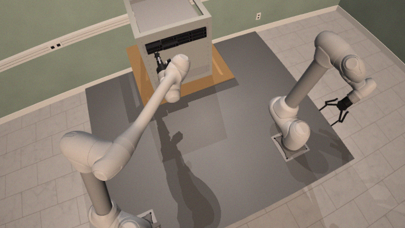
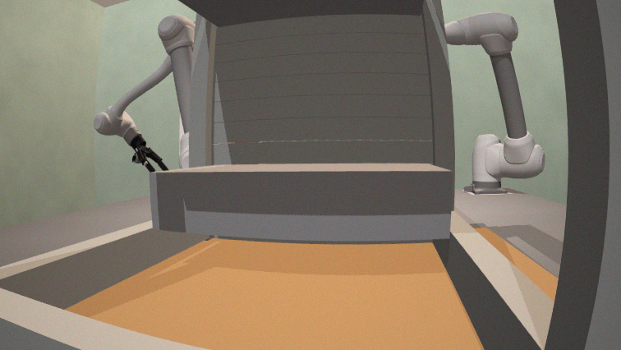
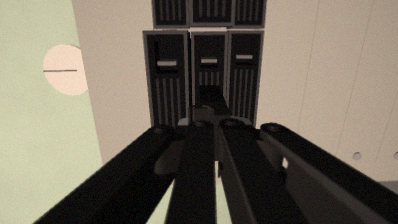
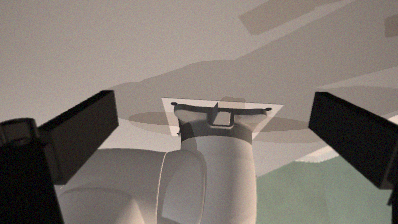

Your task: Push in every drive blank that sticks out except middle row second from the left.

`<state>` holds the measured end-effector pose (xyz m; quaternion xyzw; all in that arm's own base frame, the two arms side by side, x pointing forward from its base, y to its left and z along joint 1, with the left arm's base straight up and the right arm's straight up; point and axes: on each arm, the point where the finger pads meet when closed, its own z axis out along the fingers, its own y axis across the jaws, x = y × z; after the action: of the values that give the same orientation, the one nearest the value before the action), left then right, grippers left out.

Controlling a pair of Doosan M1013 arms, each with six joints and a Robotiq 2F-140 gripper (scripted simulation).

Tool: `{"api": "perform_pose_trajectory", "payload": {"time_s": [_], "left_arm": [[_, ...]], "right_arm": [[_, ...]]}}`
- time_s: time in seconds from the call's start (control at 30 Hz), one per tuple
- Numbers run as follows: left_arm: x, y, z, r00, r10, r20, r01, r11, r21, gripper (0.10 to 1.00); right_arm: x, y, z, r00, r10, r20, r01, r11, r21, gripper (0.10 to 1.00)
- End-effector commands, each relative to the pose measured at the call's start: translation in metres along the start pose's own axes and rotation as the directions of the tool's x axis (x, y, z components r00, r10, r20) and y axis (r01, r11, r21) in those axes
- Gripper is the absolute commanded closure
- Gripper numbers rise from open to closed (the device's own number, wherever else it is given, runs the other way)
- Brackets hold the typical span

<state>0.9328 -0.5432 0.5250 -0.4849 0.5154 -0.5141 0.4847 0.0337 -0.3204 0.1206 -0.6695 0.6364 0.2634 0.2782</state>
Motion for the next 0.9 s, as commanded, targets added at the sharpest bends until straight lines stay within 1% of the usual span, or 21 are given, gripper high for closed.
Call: {"api": "perform_pose_trajectory", "payload": {"time_s": [0.0, 0.87], "left_arm": [[-0.0001, -0.0017, -0.0002, 1.0, -0.001, 0.0, 0.001, 1.0, 0.001, 0.999], [-0.0002, -0.0017, 0.0046, 1.0, -0.001, 0.0, 0.001, 1.0, 0.001, 0.999]], "right_arm": [[0.0, -0.0001, -0.0004, 1.0, 0.0, -0.001, 0.0, 1.0, 0.0, 0.098], [0.0, -0.0001, -0.0004, 1.0, 0.0, -0.001, 0.0, 1.0, 0.0, 0.098]]}}
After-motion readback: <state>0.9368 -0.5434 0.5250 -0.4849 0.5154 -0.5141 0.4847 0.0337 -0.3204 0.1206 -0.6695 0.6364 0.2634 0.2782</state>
